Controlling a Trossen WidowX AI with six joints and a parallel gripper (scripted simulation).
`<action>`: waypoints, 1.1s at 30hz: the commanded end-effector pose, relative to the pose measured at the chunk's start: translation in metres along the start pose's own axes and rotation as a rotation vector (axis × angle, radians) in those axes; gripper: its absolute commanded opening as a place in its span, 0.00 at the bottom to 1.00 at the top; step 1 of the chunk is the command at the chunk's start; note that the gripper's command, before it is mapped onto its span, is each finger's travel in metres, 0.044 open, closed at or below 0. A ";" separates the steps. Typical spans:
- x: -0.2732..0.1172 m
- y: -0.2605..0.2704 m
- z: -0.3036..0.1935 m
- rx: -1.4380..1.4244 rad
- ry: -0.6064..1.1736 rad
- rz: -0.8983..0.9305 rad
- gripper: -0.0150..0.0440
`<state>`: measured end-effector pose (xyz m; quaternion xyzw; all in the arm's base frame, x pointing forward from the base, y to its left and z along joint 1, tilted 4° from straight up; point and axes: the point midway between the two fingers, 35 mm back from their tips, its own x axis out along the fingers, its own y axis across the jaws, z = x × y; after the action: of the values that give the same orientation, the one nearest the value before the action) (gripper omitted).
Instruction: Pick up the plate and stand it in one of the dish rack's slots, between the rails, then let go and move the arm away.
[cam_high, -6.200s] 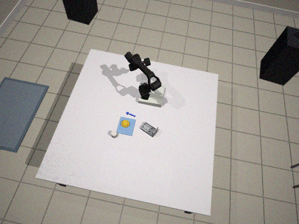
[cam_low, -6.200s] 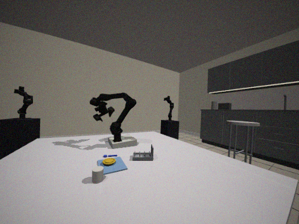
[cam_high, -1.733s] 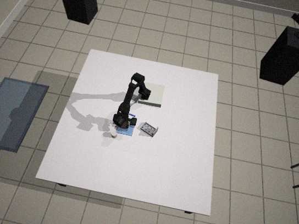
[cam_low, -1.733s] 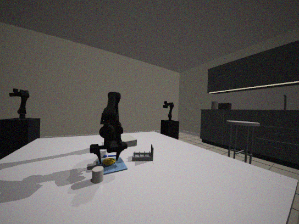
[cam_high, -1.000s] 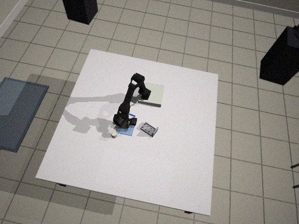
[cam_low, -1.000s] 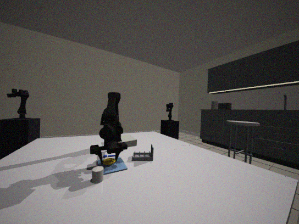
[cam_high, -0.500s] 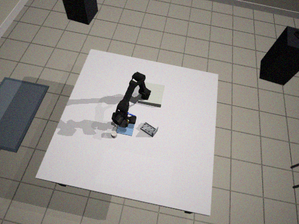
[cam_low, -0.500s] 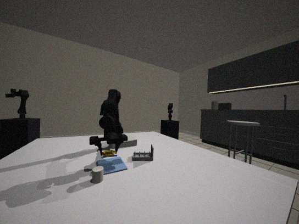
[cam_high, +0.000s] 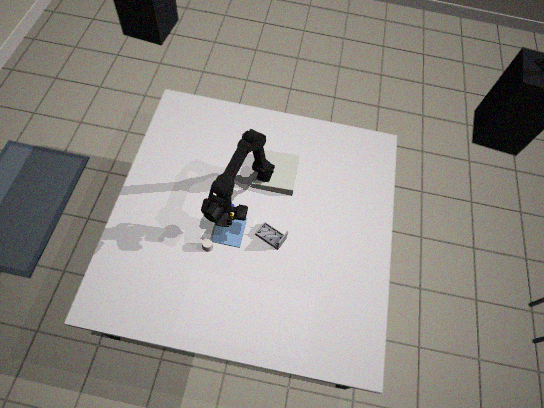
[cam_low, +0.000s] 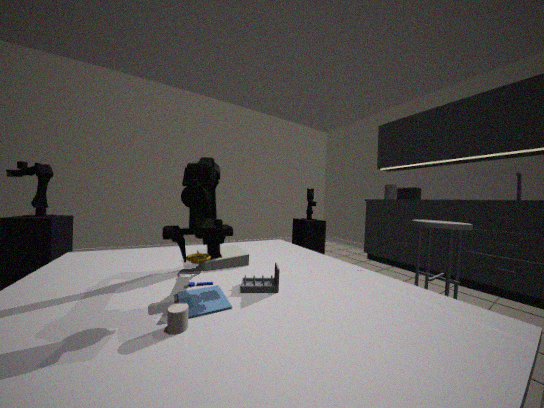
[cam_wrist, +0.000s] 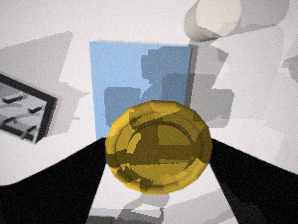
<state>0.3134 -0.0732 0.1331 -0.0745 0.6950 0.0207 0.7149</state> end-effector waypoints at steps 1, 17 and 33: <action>-0.020 0.000 0.001 0.004 -0.010 -0.003 0.25; -0.056 0.004 -0.001 -0.082 -0.010 -0.003 0.25; -0.058 0.032 -0.007 -0.638 -0.011 -0.004 0.25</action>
<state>0.3047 -0.0445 0.1879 -0.2568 0.6616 0.1989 0.6758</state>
